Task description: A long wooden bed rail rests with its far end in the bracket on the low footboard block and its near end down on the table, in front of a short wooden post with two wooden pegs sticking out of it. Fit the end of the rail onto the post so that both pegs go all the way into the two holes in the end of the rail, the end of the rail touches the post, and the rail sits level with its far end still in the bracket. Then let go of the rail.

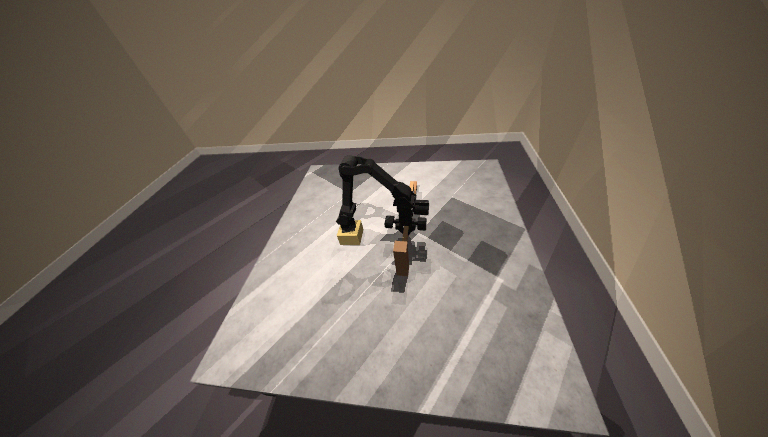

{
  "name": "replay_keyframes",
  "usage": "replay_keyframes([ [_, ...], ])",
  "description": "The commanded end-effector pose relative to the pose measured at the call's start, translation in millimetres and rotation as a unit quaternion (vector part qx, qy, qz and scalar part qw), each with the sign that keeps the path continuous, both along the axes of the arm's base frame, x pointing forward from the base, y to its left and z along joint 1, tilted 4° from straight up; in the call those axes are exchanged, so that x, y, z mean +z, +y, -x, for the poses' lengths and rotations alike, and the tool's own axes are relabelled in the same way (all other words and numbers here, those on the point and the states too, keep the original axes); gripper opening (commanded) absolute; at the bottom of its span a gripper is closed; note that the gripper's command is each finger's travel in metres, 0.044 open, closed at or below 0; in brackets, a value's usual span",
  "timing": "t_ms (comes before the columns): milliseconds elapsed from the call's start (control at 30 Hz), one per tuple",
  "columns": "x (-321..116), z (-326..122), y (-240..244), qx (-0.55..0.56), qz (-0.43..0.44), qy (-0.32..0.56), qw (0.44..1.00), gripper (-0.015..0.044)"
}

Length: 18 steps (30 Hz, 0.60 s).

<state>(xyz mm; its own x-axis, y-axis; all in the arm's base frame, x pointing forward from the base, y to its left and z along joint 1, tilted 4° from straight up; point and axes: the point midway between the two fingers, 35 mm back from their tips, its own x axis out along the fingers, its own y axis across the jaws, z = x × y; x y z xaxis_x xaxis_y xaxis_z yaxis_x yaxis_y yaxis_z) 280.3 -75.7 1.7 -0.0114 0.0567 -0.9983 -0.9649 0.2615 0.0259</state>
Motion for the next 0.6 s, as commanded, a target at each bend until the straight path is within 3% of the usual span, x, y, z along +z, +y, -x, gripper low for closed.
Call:
replay_keyframes([
  [0, 0.7, -1.7, -3.0, 0.000, 0.001, -0.004, 1.000, 0.0000],
  [567, 0.0, -0.7, -8.1, 0.000, 0.002, -0.004, 1.000, 0.0000],
])
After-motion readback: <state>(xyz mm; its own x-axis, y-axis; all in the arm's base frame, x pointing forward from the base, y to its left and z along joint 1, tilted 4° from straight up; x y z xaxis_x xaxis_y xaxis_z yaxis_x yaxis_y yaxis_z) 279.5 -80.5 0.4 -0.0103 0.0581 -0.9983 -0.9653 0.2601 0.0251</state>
